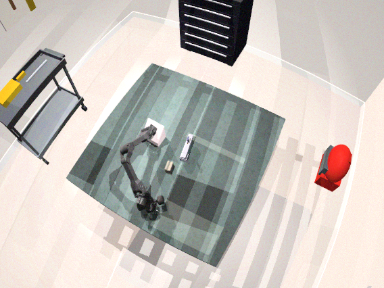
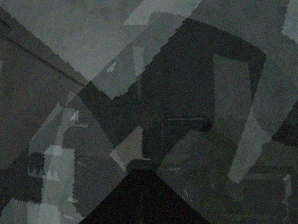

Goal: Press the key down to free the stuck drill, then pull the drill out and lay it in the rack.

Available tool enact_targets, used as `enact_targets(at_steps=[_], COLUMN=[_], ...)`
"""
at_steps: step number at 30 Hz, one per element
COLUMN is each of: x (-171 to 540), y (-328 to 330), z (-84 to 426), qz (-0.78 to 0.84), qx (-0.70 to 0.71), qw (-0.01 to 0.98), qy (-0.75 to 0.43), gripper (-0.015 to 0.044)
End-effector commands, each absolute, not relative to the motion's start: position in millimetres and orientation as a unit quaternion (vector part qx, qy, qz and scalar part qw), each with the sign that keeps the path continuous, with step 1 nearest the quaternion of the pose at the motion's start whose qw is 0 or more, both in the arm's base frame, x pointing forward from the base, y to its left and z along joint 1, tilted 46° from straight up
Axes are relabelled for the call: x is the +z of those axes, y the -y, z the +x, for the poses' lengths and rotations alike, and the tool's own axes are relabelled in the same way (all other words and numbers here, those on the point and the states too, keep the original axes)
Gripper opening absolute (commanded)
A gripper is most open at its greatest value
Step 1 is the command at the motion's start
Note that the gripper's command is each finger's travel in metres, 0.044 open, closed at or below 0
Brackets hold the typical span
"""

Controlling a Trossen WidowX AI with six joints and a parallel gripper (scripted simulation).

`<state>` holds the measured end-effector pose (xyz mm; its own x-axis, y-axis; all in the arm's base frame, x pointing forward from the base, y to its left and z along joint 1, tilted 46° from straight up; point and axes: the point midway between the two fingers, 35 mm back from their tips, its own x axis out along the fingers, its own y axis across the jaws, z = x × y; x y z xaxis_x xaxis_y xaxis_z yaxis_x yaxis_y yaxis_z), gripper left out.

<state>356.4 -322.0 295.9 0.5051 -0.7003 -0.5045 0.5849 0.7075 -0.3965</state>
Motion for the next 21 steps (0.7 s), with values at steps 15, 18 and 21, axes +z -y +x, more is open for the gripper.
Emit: enact_targets(at_steps=[15,18,21], x=[117,93,70], y=[76,30,-15], z=[416,404,384], qz=[-0.077,-0.101,-0.134], qx=[-0.199,-0.179,-0.164], qw=[0.803,0.781,0.756], qy=[-0.556,-0.59,-0.62], gripper=[0.0,0.0,0.0])
